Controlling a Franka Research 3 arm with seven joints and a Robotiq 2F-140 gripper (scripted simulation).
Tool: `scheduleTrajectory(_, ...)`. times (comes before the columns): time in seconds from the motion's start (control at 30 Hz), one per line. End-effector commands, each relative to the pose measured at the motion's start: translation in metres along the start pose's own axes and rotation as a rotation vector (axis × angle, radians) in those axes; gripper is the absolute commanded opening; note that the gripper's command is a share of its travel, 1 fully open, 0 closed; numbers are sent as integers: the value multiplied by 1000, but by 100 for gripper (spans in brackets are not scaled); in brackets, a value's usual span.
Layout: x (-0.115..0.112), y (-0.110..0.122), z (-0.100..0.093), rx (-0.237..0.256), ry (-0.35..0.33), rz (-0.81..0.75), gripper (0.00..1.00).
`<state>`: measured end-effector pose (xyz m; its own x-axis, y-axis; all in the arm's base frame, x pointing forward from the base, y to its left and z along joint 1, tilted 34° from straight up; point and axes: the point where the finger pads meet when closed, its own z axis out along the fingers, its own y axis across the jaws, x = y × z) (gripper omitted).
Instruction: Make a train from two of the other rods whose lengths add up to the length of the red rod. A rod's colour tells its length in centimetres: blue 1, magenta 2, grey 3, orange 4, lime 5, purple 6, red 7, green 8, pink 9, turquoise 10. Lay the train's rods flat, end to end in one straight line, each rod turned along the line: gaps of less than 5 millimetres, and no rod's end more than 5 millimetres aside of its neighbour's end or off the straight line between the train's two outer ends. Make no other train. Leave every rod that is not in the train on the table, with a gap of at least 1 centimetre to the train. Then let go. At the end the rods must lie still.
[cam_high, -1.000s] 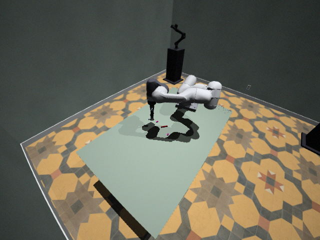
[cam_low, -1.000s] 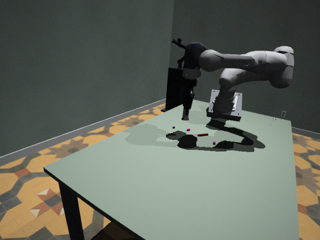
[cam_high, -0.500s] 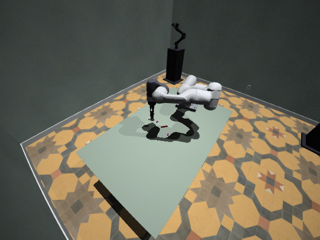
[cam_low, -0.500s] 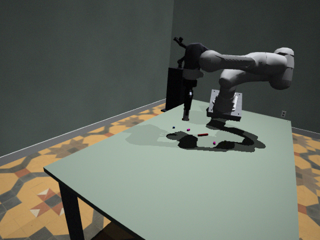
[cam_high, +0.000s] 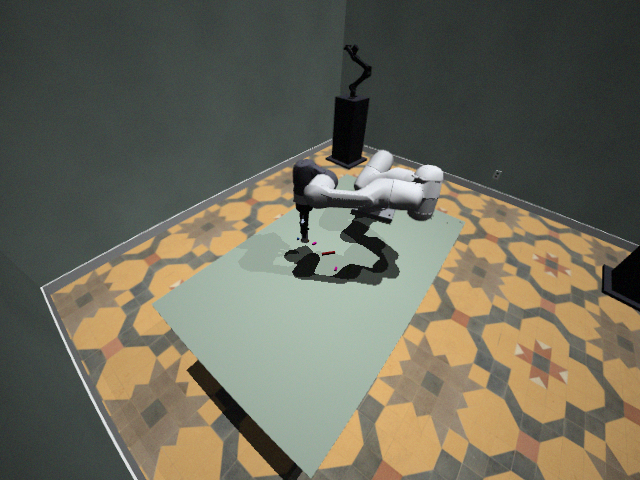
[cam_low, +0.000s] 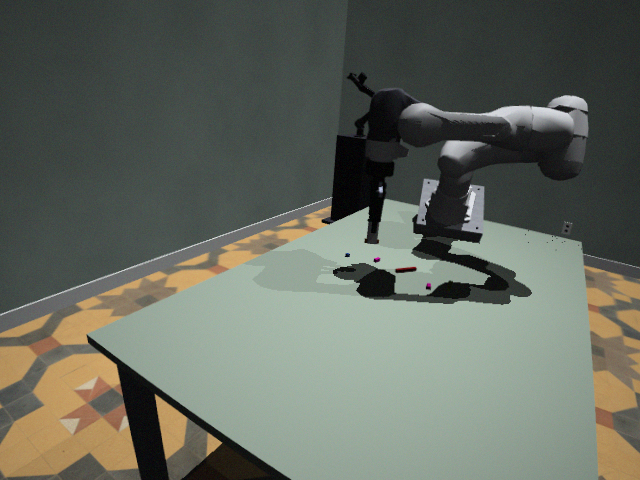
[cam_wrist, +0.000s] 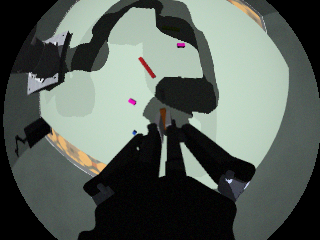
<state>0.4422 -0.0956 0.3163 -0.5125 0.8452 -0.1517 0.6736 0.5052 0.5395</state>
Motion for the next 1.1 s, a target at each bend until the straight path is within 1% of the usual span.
scheduleTrajectory(0.0,-1,0,8,-2,-3,16,3)
scheduleTrajectory(0.17,-1,1,29,-2,-3,16,3)
scheduleTrajectory(0.23,-1,1,29,-2,-3,16,3)
scheduleTrajectory(0.47,-1,1,59,-2,-3,16,3)
scheduleTrajectory(0.63,0,1,74,-2,-3,16,3)
scheduleTrajectory(0.73,0,1,79,-2,-3,16,3)
scheduleTrajectory(1.07,0,1,82,-2,-3,16,3)
